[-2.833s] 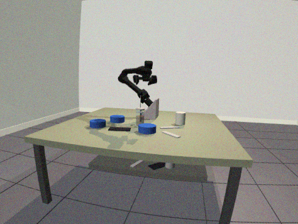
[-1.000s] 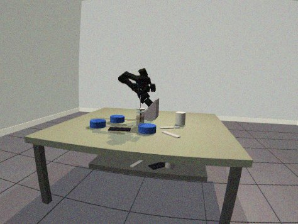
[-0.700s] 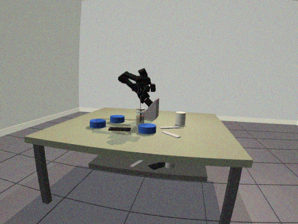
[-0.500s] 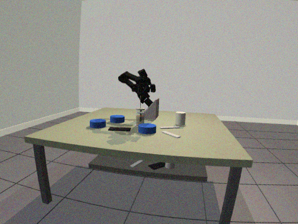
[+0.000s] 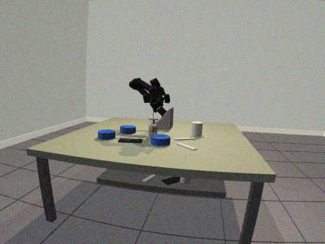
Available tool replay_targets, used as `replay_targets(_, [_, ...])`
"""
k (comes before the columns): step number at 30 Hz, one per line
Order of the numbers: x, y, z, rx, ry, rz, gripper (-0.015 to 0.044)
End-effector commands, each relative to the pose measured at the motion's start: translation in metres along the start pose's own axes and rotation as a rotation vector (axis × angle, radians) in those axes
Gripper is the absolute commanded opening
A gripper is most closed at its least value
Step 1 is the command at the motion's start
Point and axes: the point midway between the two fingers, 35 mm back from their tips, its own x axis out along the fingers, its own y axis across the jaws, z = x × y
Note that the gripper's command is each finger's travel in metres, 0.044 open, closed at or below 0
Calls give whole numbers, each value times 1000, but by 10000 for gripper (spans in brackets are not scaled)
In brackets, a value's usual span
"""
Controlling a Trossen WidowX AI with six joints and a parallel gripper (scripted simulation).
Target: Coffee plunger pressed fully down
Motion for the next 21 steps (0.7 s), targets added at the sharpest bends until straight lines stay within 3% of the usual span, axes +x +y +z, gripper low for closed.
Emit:
replay_targets(1, [7, 1, -19, -30, 34, -1, 116])
replay_targets(21, [27, 1, -45, -33, 28, -5, 116])
